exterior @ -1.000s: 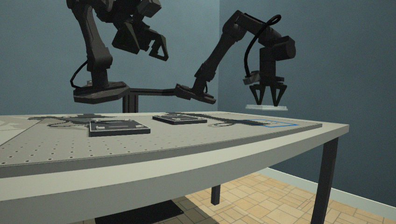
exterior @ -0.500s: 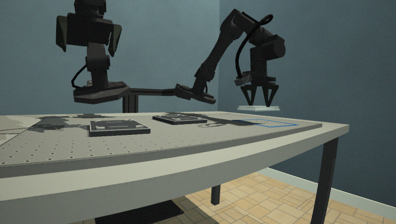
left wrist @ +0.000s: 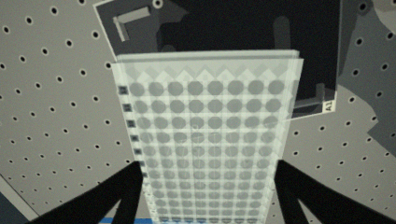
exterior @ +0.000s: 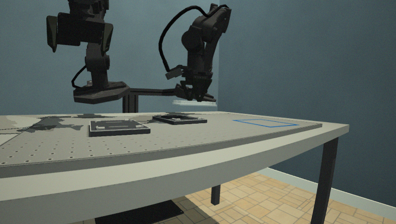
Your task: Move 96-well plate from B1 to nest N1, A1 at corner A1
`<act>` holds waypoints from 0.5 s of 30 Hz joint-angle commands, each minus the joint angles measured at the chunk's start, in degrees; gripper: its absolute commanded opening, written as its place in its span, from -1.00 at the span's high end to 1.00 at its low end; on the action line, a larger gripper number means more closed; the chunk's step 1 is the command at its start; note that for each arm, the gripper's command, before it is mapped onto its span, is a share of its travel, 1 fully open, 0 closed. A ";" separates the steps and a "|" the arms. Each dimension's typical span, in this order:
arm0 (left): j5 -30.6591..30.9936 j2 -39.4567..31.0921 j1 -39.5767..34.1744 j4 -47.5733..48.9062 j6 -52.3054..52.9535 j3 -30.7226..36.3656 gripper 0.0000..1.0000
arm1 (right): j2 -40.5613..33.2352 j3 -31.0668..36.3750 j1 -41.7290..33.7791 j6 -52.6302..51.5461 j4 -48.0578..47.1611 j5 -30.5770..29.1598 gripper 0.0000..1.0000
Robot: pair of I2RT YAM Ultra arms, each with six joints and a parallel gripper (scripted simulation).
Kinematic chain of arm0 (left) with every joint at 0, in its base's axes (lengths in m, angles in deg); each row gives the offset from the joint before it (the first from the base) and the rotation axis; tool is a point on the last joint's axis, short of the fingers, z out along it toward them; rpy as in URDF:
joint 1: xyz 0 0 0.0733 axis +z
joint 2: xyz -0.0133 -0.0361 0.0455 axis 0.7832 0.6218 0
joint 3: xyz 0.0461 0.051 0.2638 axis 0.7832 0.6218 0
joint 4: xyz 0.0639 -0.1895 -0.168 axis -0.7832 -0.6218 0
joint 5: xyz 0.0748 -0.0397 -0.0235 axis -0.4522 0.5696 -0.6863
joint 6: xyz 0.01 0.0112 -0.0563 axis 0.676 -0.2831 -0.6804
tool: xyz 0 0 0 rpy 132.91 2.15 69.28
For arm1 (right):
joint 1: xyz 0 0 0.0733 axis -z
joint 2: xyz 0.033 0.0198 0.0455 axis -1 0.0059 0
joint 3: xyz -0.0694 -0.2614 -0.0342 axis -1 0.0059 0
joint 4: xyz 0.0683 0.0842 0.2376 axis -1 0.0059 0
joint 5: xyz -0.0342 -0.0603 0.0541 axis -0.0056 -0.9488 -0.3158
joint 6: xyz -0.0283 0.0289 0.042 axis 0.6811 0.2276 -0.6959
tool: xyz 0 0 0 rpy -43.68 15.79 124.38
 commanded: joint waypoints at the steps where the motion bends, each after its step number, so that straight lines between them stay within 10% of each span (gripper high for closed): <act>1: -1.18 3.06 -4.06 -0.81 -6.91 -2.30 -0.53 | -1.55 -1.81 0.54 0.53 1.04 0.86 -1.00; 15: -2.36 5.40 -7.74 -0.15 -16.38 -3.59 -0.53 | -1.01 -1.22 0.22 0.16 0.38 0.42 -1.00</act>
